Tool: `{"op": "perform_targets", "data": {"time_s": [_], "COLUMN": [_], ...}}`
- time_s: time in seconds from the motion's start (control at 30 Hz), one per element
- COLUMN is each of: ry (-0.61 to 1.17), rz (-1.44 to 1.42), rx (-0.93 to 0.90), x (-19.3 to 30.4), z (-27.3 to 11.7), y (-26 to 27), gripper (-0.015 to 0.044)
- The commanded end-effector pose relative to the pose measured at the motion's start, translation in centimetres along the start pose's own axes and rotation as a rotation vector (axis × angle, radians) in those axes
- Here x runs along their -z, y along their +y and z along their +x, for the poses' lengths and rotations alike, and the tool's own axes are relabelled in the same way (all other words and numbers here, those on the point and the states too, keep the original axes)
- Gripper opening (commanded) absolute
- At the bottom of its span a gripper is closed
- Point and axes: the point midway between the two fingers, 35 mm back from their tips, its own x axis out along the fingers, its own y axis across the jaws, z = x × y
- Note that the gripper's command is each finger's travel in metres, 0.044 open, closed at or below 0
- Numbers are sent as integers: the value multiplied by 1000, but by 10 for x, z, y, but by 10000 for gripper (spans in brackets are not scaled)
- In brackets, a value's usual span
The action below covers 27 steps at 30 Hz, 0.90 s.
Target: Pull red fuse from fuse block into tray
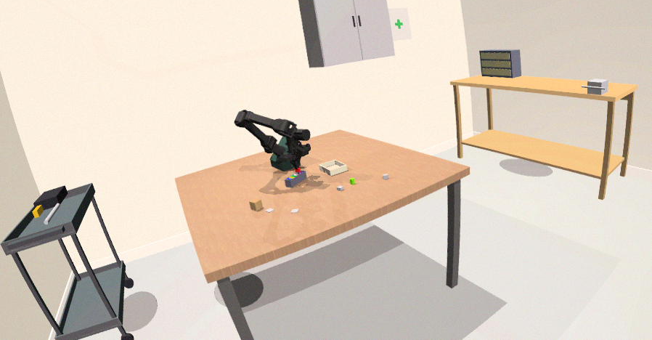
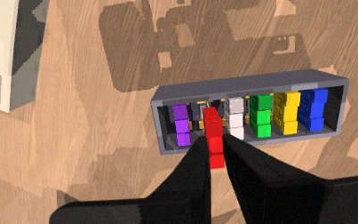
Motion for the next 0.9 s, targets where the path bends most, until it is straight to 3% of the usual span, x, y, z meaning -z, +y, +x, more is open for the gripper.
{"op": "perform_targets", "data": {"time_s": [0.0, 0.87], "ry": [-6, -6], "rz": [5, 4], "rx": [-4, -4], "x": [-1, 0], "z": [-4, -28], "y": [0, 0], "gripper": [0, 0]}}
